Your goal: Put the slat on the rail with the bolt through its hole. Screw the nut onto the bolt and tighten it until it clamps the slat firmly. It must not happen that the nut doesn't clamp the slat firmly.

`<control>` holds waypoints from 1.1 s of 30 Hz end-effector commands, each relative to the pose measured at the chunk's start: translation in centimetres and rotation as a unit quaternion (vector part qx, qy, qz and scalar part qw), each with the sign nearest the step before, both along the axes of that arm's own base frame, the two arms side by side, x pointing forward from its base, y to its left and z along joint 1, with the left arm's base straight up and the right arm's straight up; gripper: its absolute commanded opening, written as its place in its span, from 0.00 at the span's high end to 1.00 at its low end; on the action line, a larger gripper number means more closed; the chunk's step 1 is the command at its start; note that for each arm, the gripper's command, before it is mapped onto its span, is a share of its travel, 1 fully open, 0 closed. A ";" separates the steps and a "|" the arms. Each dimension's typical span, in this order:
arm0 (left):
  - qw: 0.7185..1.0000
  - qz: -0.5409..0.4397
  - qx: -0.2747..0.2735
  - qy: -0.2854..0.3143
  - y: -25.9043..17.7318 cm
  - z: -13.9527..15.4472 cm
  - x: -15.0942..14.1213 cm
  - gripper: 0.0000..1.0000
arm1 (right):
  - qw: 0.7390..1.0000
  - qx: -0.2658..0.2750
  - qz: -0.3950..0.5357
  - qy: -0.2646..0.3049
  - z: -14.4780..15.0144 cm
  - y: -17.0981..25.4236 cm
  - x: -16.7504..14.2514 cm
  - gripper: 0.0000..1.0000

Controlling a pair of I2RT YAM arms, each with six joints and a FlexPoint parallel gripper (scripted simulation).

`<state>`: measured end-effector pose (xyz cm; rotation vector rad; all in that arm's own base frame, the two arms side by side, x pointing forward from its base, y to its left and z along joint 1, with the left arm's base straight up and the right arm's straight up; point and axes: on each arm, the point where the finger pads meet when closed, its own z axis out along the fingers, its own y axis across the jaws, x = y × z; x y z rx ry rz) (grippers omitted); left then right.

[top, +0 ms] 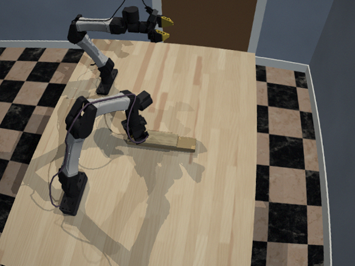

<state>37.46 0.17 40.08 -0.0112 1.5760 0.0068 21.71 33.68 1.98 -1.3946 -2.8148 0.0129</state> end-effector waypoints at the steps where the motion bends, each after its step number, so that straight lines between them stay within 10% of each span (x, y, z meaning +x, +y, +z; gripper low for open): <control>1: 1.000 -0.001 0.001 -0.010 -0.1 0.8 -0.2 0.00 | 1.000 0.002 0.000 -0.002 0.2 0.1 0.0 0.64; 13: 1.000 -0.001 0.001 -0.010 -0.1 0.8 -0.2 0.00 | 0.973 0.009 0.230 -0.007 1.2 0.2 0.1 0.64; 30: 1.000 -0.001 0.001 -0.010 -0.1 0.8 -0.2 0.00 | 0.764 0.009 0.645 -0.011 2.0 0.5 0.2 0.64; 33: 1.000 -0.001 0.001 -0.010 -0.1 0.8 -0.2 0.00 | 0.674 0.008 0.738 -0.012 2.1 0.5 0.2 0.64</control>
